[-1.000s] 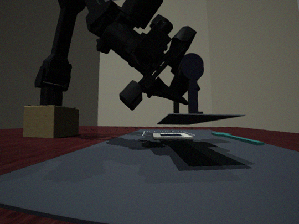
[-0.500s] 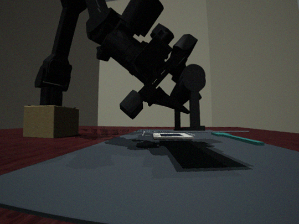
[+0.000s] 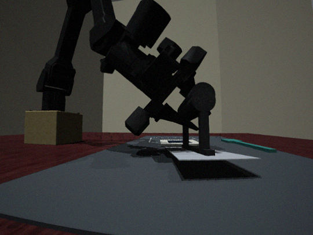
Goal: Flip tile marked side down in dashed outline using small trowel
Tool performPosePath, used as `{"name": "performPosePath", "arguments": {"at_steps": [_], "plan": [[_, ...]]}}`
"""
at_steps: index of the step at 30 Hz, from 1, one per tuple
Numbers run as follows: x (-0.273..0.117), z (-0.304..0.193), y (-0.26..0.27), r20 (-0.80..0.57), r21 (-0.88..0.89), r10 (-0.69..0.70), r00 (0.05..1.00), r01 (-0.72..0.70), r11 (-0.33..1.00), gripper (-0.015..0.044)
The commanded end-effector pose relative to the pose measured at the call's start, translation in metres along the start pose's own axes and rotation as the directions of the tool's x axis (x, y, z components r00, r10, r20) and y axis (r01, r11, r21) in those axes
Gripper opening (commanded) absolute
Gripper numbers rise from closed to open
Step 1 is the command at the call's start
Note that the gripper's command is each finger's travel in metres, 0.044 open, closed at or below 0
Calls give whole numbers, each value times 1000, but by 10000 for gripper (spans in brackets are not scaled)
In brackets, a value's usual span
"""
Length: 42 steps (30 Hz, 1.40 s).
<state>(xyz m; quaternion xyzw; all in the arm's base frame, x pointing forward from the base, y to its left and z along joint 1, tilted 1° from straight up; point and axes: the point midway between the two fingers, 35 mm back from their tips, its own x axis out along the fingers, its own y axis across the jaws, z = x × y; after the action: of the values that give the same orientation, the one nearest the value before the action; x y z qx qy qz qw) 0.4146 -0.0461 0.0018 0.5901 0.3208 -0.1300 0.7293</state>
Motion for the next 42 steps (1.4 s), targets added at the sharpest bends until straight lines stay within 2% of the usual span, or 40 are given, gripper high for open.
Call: {"name": "performPosePath", "arguments": {"at_steps": [1, 32, 42], "plan": [[1, -1, 1, 6, -8, 6, 1000, -6, 1000, 0], [-2, -49, 4, 4, -5, 6, 1000, -6, 1000, 0], [-14, -45, 18, -62, 74, 9, 998, -4, 997, 0]]}}
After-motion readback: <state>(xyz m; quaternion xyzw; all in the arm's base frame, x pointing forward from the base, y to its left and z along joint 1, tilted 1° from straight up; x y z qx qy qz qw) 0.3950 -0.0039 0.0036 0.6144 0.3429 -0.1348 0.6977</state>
